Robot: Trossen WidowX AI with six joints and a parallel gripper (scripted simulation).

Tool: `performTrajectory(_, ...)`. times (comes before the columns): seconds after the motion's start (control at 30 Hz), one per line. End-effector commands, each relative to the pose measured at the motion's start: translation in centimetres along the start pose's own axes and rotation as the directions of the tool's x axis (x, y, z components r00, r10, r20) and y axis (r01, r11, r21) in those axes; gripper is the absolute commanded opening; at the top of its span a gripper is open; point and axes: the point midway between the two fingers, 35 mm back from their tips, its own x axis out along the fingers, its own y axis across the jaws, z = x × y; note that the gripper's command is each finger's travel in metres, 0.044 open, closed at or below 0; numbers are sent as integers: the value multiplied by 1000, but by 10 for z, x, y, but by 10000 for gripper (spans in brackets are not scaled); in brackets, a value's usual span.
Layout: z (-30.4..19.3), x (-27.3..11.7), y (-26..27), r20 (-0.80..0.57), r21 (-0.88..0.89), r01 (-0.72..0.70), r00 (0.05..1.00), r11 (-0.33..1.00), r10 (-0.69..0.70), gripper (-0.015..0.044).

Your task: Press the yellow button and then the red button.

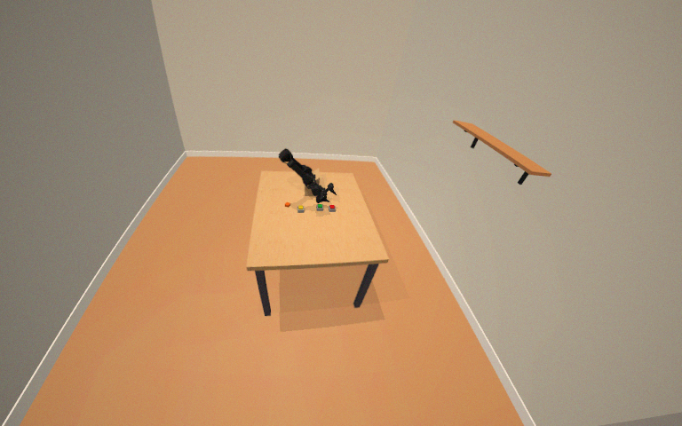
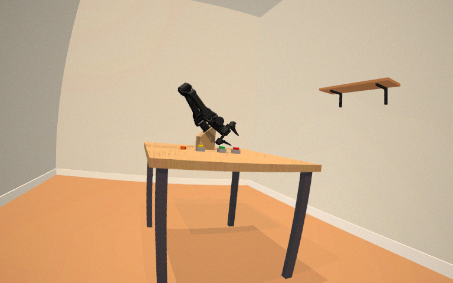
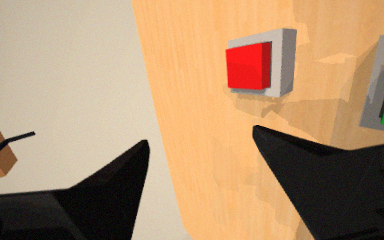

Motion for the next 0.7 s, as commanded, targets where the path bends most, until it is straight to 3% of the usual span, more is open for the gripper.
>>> performTrajectory(0.0, 2, -1, -1, -1, 1, 13, 1000, 1000, -13, 400)
performTrajectory(0.1, 22, -22, -21, -14, 8, 202, 979, 979, -202, 400)
performTrajectory(0.23, 48, -78, -47, -30, -4, 487, 873, 873, -487, 400)
performTrajectory(0.67, 69, -199, -71, -19, -57, 803, 593, 593, -805, 400)
